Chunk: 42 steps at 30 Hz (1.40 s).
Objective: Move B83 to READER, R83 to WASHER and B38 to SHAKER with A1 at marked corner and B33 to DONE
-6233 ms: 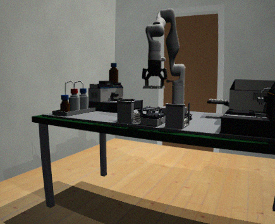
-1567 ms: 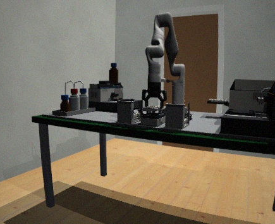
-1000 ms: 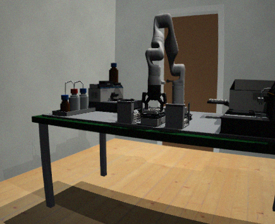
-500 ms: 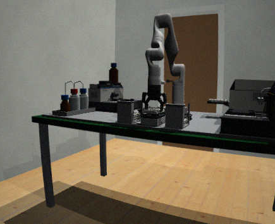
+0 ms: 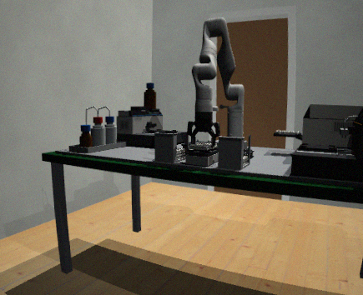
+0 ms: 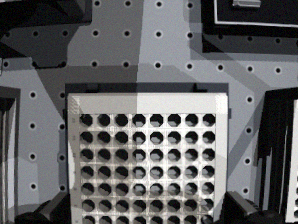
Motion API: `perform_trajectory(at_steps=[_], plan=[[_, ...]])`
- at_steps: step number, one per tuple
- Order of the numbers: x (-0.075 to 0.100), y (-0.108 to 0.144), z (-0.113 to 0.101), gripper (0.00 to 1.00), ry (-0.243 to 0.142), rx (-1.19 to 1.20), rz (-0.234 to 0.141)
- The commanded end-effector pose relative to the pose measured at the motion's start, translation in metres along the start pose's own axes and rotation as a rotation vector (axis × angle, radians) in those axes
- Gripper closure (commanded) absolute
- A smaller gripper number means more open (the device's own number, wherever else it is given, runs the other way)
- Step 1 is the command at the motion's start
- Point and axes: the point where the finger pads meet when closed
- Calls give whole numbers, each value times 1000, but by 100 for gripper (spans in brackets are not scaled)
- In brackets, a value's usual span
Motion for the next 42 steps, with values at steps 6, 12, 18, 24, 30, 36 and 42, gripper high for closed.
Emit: perform_trajectory(at_steps=[6, 12, 18, 24, 30, 36, 42], plan=[[-1, 0, -1, 6, -2, 0, 0], [-3, 0, -1, 6, -2, 0, 0], [-4, 0, -1, 6, -2, 0, 0], [-6, 0, -1, 6, -2, 0, 0], [-8, 0, -1, 6, -2, 0, 0], [-10, 0, -1, 6, -2, 0, 0], [-10, 0, -1, 6, -2, 0, 0]])
Point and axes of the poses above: the point where the finger pads meet when closed, its own x axis back along the fingers, its own y axis across the jaws, z = x × y, and after that the axes turned 8 degrees about -x, right-handed
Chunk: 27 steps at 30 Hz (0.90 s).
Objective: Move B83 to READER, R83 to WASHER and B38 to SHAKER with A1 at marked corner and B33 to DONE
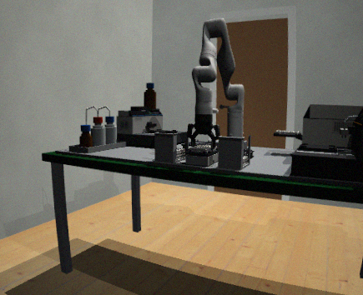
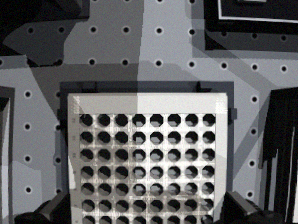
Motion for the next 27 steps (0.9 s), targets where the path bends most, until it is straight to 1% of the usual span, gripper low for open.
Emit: perform_trajectory(at_steps=[1, 5, 6, 23, 27], plan=[[1, 0, -1, 6, -2, 0, 0], [1, 0, -1, 6, -2, 0, 0], [1, 0, -1, 0, -2, 0, 0], [1, 0, -1, 0, -2, 0, 0], [3, 0, 0, 0, -2, 0, 0]])
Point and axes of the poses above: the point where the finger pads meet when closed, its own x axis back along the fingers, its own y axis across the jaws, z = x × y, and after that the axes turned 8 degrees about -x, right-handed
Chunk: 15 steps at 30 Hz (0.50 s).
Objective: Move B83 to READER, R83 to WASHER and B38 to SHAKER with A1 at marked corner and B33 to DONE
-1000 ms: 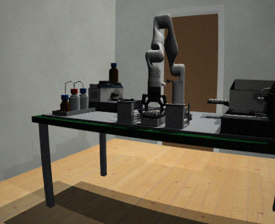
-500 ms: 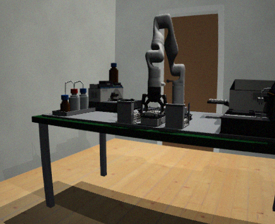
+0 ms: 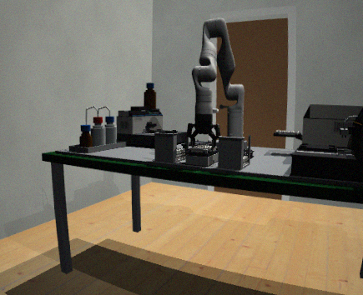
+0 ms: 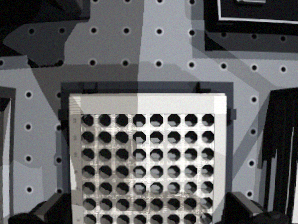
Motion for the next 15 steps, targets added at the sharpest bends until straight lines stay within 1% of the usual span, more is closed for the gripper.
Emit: perform_trajectory(at_steps=[1, 15], plan=[[3, 0, -1, 0, -2, 0, -1], [22, 0, -1, 0, -2, 0, -1]])
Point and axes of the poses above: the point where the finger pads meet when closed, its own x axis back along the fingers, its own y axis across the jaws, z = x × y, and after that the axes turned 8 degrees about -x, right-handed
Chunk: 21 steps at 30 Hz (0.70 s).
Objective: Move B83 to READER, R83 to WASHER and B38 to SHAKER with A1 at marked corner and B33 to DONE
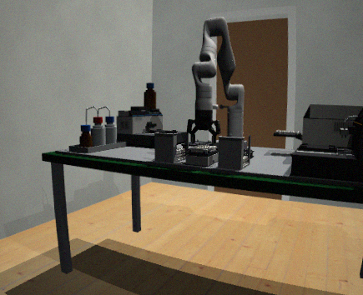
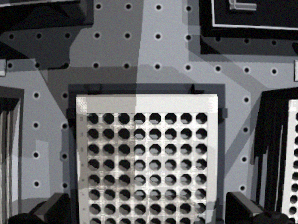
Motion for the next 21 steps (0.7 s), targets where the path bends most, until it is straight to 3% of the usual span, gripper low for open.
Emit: perform_trajectory(at_steps=[1, 21], plan=[[5, 0, 0, 0, -2, 0, 0], [27, 0, 0, 0, -2, 0, 0]])
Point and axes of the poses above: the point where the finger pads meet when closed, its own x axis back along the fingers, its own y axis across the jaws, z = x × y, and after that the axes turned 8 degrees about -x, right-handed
